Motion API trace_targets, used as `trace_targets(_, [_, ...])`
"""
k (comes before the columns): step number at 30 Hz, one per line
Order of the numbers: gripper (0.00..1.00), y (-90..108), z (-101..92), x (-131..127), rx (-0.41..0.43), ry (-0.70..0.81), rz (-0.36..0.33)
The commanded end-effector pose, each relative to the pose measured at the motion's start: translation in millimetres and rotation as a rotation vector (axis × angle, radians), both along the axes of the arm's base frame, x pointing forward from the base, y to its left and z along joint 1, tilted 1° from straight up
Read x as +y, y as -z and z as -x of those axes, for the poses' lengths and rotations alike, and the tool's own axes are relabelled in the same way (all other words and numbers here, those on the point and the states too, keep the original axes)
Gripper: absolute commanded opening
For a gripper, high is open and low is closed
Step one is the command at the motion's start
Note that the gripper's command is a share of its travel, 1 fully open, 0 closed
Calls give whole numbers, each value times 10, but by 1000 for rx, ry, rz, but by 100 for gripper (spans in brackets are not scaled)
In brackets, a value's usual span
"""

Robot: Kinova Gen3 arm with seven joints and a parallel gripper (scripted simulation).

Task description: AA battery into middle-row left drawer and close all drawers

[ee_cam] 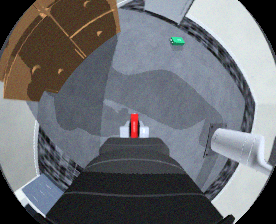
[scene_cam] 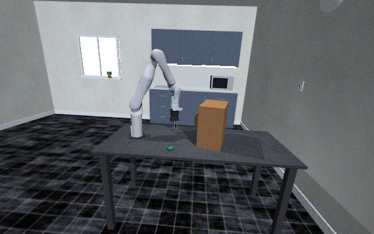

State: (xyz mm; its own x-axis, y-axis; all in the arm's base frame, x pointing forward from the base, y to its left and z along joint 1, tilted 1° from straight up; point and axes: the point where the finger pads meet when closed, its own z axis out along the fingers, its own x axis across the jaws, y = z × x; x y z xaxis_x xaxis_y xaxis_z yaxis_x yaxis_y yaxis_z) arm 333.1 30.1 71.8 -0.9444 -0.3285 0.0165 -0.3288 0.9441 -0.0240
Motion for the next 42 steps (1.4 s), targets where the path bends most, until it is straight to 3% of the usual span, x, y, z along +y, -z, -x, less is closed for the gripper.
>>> trace_targets(1, [31,-219,-65,-15,-18,5,-4])
trace_targets(9, [31,-445,-59,-11,-16,5,-4])
trace_targets(31, [31,-445,-56,-15,-12,30,-5])
trace_targets(42, [31,-438,-78,-51,-10,194,-7])
